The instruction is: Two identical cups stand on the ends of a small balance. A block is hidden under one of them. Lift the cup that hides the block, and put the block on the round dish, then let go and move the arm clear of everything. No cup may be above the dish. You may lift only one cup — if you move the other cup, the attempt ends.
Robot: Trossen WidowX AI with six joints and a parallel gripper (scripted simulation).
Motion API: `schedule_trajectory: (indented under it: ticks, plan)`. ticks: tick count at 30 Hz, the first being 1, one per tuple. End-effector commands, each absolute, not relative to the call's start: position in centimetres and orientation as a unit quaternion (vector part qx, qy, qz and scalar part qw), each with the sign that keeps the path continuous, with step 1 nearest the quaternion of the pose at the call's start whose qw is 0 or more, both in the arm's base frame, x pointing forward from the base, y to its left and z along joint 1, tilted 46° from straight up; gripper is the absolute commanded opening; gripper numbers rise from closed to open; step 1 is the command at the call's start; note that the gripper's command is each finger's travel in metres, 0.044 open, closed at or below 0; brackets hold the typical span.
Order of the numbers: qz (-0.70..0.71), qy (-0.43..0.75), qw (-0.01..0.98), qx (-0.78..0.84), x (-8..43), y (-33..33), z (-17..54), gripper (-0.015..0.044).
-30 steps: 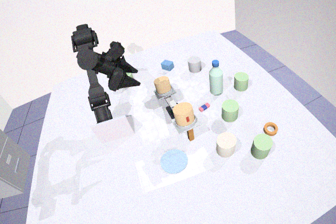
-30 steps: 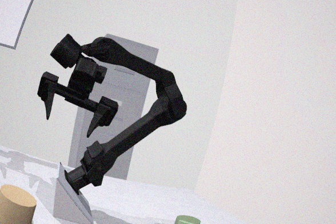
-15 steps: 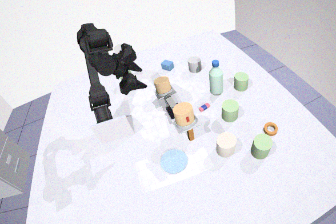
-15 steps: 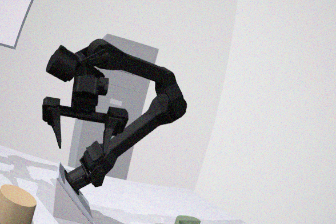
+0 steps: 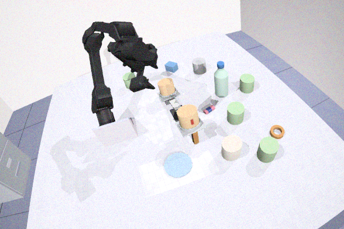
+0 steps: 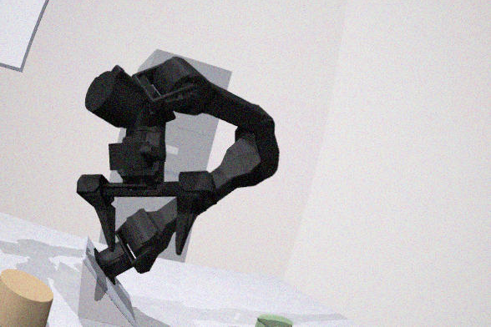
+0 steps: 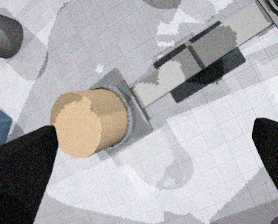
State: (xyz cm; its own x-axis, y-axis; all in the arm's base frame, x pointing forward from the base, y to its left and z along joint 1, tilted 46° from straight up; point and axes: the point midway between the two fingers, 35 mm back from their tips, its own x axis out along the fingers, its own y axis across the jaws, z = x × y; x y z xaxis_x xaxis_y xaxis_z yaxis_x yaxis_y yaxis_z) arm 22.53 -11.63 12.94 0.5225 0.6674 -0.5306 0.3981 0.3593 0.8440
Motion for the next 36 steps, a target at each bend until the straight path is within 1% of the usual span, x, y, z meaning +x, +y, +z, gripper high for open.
schedule_trajectory:
  ticks: [1, 16, 29, 36]
  plan:
    - [0.076, 0.508, 0.631, 0.581, 23.4, -10.7, 13.2, 0.0440]
    - [-0.059, 0.600, 0.458, 0.654, 26.8, -5.7, 14.2, 0.0440]
    - [-0.219, 0.630, 0.312, 0.676, 28.9, -0.1, 15.5, 0.0440]
    - [-0.238, 0.630, 0.297, 0.677, 29.1, 0.6, 15.6, 0.0440]
